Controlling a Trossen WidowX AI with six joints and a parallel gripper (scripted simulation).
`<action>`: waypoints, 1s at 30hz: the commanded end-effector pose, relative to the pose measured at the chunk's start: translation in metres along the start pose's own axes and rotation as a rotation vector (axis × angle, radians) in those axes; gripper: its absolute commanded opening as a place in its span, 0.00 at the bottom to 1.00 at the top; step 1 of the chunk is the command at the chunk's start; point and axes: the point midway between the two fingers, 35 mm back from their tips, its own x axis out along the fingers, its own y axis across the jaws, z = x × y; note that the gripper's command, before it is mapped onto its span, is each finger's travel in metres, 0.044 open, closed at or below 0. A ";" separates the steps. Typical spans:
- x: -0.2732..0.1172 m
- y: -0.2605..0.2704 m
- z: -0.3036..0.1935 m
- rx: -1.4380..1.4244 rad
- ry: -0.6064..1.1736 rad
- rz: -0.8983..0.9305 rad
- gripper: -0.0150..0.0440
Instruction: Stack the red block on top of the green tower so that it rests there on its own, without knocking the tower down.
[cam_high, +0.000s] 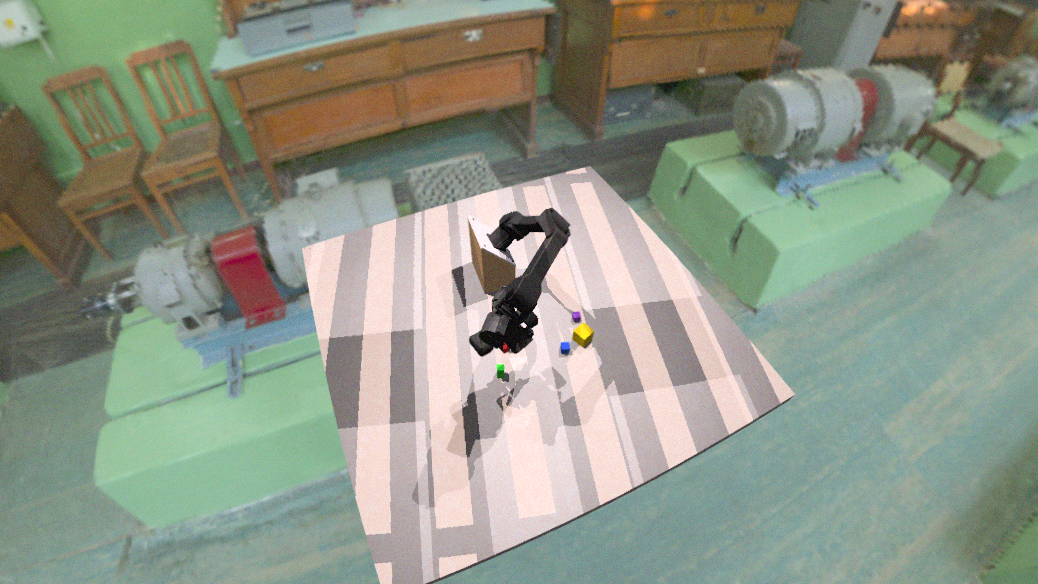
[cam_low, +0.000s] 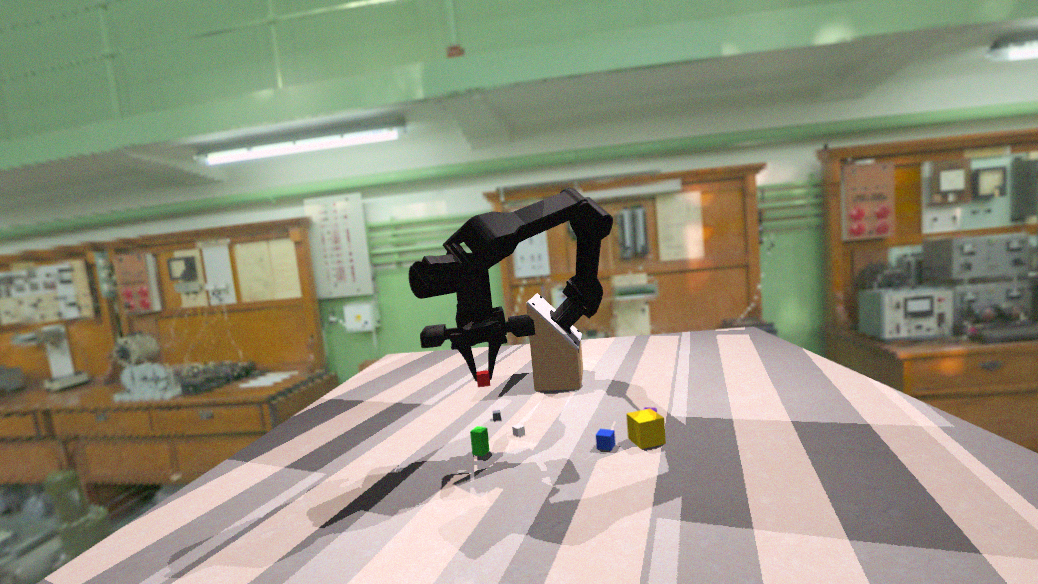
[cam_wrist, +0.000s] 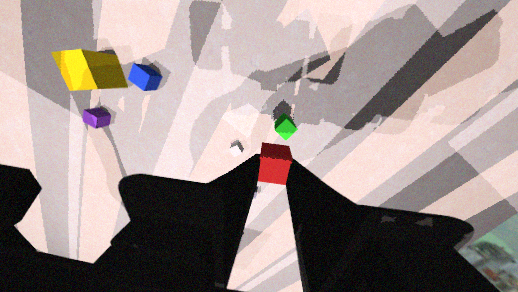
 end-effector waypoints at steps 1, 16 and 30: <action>0.002 -0.016 0.001 -0.004 -0.002 -0.004 0.25; 0.048 -0.018 0.002 -0.005 -0.003 -0.002 0.25; 0.077 -0.017 0.002 -0.005 -0.004 -0.001 0.25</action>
